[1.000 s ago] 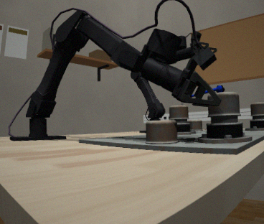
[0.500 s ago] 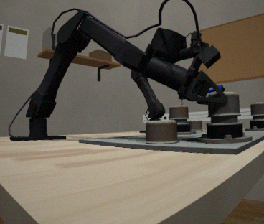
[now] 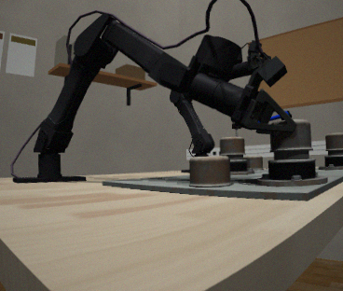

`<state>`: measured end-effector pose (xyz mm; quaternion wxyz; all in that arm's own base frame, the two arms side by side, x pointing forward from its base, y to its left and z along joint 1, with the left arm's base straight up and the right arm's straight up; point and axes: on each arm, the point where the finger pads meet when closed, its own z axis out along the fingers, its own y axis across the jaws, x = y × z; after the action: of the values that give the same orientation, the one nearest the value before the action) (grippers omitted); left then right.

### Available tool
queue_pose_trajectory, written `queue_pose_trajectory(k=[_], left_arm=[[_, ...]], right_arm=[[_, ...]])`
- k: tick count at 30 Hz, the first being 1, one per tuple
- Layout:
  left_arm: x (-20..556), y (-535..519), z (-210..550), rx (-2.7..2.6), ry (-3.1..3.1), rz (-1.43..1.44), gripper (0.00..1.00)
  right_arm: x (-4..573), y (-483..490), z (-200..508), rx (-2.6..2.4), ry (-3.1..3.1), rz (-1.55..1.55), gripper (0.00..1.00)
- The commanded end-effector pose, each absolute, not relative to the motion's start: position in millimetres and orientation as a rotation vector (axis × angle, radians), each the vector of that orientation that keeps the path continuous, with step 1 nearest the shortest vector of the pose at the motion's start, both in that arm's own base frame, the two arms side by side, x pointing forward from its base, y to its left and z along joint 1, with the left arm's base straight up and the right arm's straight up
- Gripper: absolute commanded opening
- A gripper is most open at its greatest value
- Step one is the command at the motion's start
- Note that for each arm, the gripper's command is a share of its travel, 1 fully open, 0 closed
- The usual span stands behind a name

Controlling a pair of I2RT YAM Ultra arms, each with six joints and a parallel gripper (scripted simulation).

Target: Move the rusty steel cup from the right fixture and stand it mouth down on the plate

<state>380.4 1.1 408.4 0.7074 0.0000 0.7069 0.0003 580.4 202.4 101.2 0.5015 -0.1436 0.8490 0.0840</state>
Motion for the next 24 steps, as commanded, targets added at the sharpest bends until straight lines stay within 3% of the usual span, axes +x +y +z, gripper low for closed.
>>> queue_pose_trajectory(k=[1, 24], left_arm=[[374.6, -2.4, 430.9, 0.011, 1.529, -0.012, 1.00], [374.6, -2.4, 430.9, 0.011, 1.529, -0.012, 1.00]], right_arm=[[588.8, 211.6, 143.0, -0.348, 1.966, 0.215, 0.78], [589.5, 211.8, 144.9, -0.348, 1.962, 0.216, 0.76]])
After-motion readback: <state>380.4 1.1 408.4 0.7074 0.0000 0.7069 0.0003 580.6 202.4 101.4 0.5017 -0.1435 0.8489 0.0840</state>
